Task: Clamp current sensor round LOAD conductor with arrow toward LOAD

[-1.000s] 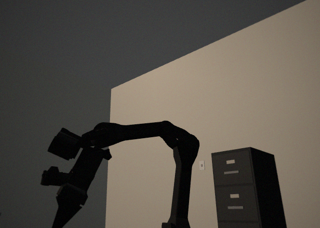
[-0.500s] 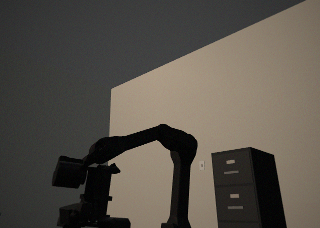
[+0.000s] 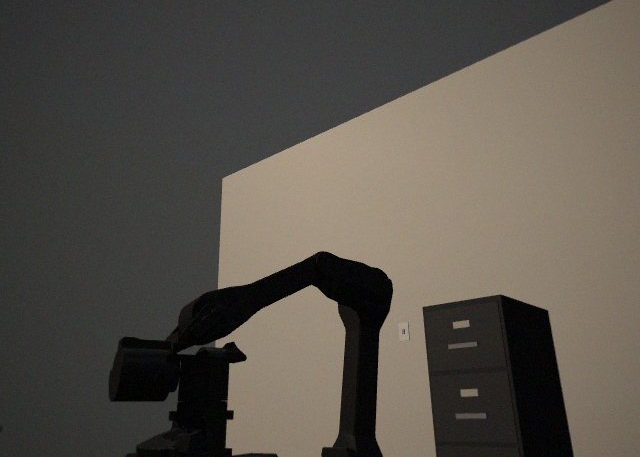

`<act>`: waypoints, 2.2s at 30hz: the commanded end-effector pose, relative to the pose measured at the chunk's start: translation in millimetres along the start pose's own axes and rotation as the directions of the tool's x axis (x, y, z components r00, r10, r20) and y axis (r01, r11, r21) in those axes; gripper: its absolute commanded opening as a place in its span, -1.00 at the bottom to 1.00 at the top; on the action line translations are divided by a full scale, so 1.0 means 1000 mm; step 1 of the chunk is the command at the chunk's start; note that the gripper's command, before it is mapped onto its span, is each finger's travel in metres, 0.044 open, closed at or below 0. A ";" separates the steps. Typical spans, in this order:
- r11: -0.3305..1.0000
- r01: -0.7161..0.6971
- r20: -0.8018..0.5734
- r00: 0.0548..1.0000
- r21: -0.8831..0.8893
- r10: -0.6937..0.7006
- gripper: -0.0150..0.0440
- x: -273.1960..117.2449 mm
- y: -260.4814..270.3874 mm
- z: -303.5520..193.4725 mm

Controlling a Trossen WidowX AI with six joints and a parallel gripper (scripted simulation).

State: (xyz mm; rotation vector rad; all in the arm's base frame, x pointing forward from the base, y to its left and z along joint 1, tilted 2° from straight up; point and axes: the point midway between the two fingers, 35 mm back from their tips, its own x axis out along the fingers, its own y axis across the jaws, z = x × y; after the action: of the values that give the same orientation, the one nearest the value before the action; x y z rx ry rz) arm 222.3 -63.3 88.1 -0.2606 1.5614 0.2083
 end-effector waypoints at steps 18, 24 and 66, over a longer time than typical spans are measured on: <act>1.000 -0.009 -0.008 1.000 -0.006 0.009 1.00 0.038 0.002 -0.001; 1.000 -0.009 -0.008 1.000 -0.006 0.009 1.00 0.047 0.003 -0.002; 1.000 -0.006 -0.005 1.000 -0.004 0.006 -0.49 -0.015 -0.003 0.006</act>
State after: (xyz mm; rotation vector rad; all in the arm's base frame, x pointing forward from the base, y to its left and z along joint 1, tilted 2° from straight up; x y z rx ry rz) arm 227.1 -64.2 84.5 -0.2612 1.5746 0.2196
